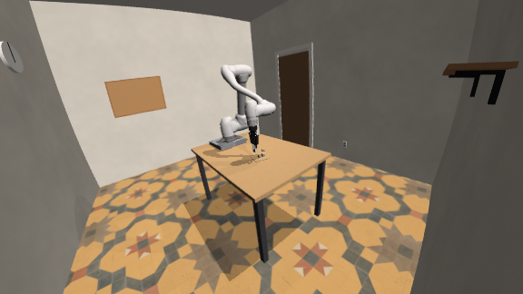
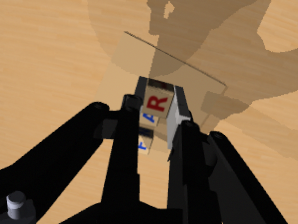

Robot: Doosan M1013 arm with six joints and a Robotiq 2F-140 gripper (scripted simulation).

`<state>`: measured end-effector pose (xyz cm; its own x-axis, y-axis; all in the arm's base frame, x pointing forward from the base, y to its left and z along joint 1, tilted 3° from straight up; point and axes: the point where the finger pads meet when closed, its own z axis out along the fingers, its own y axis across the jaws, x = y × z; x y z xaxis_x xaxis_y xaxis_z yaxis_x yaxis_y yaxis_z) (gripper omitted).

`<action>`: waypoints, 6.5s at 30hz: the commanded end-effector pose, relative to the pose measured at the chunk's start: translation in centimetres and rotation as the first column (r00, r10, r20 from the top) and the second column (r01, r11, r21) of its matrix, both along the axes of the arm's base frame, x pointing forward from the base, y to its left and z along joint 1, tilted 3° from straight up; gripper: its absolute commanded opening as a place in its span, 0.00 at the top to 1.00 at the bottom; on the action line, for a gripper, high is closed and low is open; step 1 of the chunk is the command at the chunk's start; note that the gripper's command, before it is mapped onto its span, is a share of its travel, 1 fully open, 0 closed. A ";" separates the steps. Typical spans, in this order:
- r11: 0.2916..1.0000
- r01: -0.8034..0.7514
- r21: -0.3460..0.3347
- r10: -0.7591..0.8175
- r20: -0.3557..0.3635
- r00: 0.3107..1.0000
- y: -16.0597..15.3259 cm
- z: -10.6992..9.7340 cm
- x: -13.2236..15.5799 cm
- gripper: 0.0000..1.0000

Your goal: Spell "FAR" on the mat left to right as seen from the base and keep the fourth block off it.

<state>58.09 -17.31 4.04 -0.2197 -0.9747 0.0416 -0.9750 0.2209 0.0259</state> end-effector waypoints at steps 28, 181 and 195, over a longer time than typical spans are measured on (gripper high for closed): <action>1.000 -0.002 0.003 0.002 -0.006 1.000 -0.1 -6.8 -0.5 0.87; 1.000 0.002 0.003 -0.002 -0.006 1.000 0.0 -7.0 -0.7 0.87; 1.000 0.002 0.003 -0.002 -0.006 1.000 0.0 -7.0 -0.7 0.87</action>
<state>57.80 -17.22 -2.43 -0.2179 -0.9752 0.0385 -0.9754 0.2190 0.0262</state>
